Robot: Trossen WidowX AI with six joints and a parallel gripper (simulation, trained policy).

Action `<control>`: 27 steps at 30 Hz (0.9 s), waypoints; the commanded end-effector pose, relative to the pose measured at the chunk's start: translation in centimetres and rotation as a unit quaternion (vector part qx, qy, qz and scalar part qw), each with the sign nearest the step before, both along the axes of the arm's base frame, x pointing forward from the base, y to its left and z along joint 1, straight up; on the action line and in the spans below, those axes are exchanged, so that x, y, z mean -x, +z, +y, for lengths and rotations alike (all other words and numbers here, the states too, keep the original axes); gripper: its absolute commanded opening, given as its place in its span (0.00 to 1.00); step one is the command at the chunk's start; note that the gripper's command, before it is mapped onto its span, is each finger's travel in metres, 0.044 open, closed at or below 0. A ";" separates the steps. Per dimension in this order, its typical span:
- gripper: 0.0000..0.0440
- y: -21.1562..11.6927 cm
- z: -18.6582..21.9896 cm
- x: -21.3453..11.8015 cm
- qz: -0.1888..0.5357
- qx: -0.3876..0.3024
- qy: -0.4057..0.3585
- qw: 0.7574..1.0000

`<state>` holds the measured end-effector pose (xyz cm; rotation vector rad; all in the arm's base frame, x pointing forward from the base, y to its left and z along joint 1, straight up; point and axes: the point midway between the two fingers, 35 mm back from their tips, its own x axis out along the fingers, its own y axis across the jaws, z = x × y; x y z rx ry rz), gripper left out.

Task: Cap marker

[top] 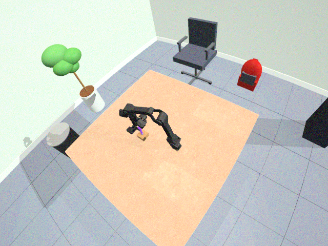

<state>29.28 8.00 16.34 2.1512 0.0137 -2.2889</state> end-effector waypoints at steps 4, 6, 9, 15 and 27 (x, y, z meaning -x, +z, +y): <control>0.00 -1.5 0.0 0.2 0.017 -0.001 -0.003 1.000; 0.00 -1.9 0.0 0.3 0.020 -0.003 -0.002 1.000; 0.00 -2.6 0.0 0.3 0.024 -0.005 0.000 1.000; 0.00 -4.1 -0.1 0.3 0.030 -0.008 0.007 0.999; 0.23 -6.1 -0.3 1.4 0.053 -0.008 0.022 0.998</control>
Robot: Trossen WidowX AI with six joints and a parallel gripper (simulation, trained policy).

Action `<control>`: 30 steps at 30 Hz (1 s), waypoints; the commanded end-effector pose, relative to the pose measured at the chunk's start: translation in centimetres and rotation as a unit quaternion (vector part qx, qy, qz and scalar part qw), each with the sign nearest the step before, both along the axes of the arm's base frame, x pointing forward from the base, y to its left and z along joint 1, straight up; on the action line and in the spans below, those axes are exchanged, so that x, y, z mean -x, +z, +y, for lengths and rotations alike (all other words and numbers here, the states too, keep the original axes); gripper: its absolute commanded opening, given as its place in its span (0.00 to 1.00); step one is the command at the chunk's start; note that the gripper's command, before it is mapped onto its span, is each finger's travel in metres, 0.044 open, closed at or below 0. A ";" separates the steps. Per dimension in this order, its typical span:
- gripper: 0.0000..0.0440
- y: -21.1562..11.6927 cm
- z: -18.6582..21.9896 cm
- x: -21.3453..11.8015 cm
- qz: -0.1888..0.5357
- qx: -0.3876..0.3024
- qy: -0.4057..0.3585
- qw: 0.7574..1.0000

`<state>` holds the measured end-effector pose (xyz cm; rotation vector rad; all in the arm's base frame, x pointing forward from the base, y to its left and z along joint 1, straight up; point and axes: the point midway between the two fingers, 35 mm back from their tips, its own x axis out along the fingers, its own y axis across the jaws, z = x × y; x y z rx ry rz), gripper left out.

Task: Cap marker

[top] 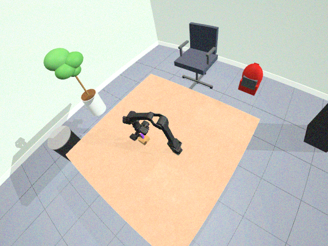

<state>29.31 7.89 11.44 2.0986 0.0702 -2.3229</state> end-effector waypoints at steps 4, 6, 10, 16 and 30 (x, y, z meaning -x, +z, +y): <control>0.28 -1.2 -0.2 1.5 0.033 0.002 0.006 0.999; 0.31 -1.2 -0.2 1.5 0.034 0.002 0.006 0.999; 0.38 -1.1 -0.2 2.2 0.044 -0.001 0.008 0.999; 0.71 -0.7 -0.2 3.1 0.048 -0.010 0.013 0.999; 1.00 1.1 0.6 2.8 -0.005 -0.042 0.020 0.999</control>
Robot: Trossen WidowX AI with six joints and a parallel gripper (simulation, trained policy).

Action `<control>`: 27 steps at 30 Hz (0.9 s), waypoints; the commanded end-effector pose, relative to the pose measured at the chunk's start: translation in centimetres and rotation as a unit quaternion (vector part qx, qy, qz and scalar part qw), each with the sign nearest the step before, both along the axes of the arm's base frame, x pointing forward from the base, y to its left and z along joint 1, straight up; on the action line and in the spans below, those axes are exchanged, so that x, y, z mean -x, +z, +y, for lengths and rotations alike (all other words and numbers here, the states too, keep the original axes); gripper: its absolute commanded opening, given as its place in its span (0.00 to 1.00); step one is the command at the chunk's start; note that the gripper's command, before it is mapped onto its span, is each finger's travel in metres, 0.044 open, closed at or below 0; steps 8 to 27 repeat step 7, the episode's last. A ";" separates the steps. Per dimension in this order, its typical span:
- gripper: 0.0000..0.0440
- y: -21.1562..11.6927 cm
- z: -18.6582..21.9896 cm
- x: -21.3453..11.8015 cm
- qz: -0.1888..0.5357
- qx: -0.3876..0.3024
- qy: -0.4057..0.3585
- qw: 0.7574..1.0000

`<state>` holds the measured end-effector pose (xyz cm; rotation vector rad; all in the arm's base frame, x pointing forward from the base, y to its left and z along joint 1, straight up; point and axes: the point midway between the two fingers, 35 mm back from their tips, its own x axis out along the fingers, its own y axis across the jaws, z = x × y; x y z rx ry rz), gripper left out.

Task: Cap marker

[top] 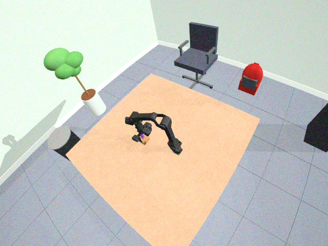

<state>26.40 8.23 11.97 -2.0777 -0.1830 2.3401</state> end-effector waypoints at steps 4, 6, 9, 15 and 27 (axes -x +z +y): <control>1.00 2.1 0.4 -0.6 -0.036 -0.020 0.004 0.999; 1.00 2.9 0.5 -0.8 -0.047 -0.025 0.006 0.999; 1.00 3.2 0.5 -0.9 -0.051 -0.027 0.007 0.998; 1.00 3.2 0.5 -0.9 -0.051 -0.027 0.007 0.998; 1.00 3.2 0.5 -0.9 -0.051 -0.027 0.007 0.998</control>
